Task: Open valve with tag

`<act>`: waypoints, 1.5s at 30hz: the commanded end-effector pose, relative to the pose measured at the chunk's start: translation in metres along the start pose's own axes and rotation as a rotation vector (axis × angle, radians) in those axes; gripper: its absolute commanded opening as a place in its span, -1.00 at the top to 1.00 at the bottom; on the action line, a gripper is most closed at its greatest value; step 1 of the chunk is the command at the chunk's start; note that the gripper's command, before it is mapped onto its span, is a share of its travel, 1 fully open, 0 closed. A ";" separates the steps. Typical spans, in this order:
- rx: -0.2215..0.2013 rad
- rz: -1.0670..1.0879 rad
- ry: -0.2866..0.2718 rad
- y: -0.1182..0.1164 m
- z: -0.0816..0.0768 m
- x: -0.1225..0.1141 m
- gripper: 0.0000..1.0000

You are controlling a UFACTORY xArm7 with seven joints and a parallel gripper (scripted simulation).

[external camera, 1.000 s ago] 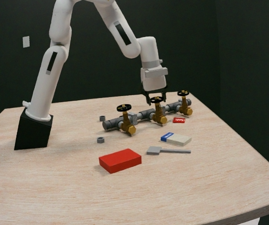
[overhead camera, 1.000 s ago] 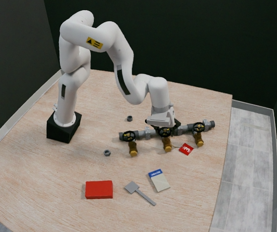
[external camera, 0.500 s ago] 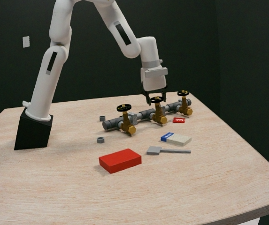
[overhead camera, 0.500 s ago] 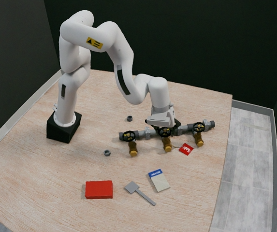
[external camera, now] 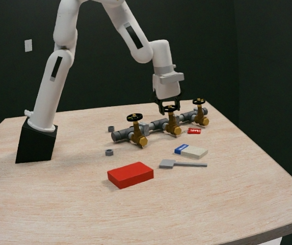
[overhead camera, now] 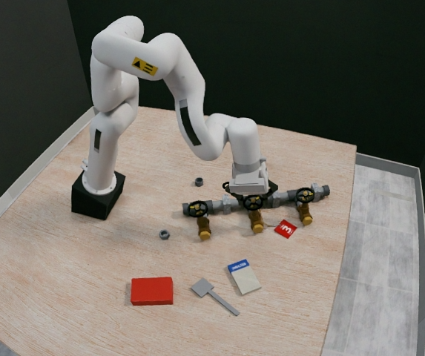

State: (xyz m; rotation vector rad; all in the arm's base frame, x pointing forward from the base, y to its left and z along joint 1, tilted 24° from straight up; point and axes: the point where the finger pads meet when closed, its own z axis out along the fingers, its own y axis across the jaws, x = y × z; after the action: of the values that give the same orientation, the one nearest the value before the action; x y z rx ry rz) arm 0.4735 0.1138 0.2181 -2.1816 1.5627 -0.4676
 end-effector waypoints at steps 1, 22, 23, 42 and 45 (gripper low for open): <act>0.007 -0.218 -0.006 -0.002 -0.001 0.000 1.00; 0.010 -1.220 -0.003 -0.002 -0.001 0.000 1.00; 0.010 -1.232 -0.003 -0.002 -0.001 0.000 1.00; 0.010 -1.245 -0.003 -0.002 -0.001 0.000 -1.00; 0.010 -1.245 -0.003 -0.002 -0.001 0.000 -1.00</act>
State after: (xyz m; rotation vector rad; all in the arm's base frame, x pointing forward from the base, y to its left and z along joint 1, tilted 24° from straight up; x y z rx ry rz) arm 0.4734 0.1140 0.2179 -2.8928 -0.0064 -0.7704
